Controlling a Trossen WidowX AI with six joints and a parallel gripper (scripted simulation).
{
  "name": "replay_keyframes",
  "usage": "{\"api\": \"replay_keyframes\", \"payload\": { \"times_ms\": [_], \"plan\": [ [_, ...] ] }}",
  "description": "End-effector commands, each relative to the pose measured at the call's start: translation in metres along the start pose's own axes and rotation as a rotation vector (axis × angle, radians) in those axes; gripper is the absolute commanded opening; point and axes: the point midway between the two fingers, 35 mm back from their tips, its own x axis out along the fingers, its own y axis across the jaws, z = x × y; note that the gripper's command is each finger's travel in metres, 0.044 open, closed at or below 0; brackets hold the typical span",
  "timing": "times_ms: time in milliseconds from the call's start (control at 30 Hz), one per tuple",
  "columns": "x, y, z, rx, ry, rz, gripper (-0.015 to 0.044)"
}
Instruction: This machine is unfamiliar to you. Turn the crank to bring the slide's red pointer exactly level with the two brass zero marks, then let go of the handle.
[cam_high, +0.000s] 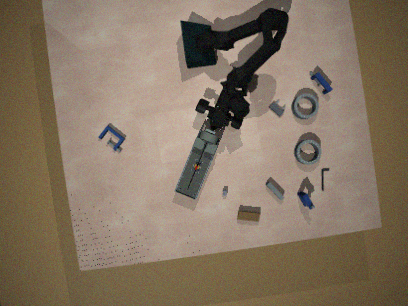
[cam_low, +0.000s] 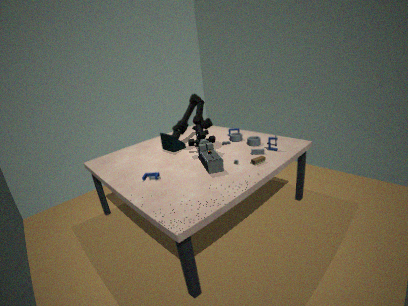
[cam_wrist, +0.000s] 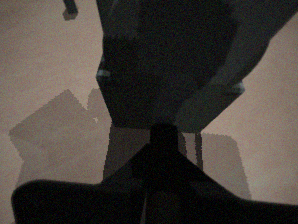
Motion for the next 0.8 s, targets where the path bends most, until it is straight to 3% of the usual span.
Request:
{"api": "replay_keyframes", "payload": {
  "times_ms": [0,767],
  "plan": [
    [-0.0008,0.0092,0.0005,-0.010,0.002,0.026,0.0000],
    [-0.0018,0.0116,0.0012,-0.010,0.002,0.026,0.0000]
  ]
}}
